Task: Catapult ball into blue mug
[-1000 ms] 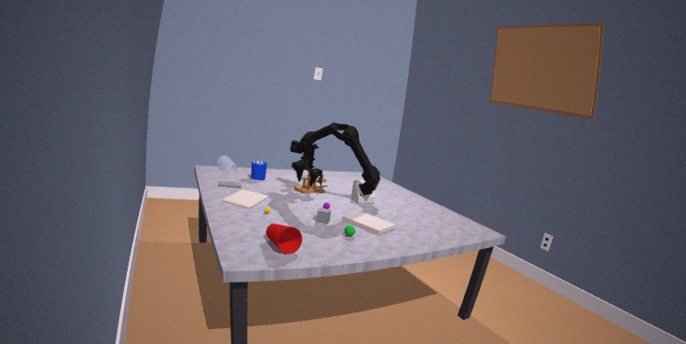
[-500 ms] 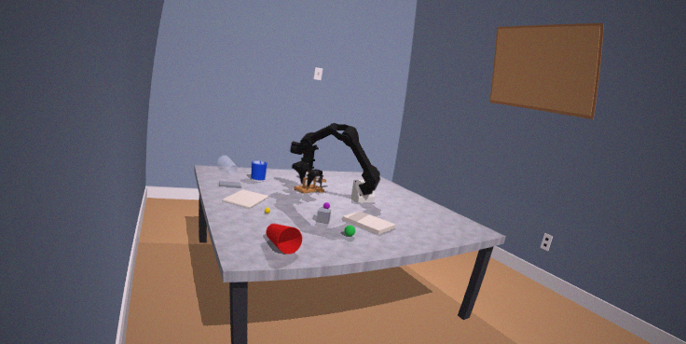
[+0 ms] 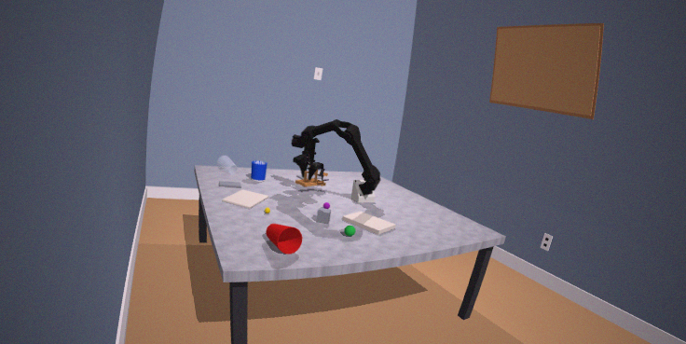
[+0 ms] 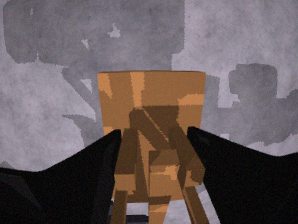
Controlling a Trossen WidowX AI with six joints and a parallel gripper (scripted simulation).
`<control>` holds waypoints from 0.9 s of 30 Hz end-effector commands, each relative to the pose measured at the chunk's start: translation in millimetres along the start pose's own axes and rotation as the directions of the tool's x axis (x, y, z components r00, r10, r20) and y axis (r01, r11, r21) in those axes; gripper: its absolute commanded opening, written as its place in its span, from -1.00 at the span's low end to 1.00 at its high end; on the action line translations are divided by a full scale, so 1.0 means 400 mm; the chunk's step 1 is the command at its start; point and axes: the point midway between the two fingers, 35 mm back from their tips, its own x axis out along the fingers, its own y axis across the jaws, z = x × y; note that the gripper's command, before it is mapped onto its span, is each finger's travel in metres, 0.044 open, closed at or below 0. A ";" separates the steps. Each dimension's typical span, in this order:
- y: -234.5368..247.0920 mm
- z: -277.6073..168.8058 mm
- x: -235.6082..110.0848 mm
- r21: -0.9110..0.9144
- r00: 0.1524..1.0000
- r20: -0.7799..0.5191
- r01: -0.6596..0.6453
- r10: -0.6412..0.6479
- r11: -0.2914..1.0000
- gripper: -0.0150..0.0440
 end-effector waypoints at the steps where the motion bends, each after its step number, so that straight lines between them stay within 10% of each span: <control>1: -0.003 0.005 -0.033 0.013 1.000 0.001 0.016 -0.016 1.000 -0.49; 27: -0.042 -0.010 -0.028 0.789 1.000 0.001 0.009 -0.016 0.615 -0.49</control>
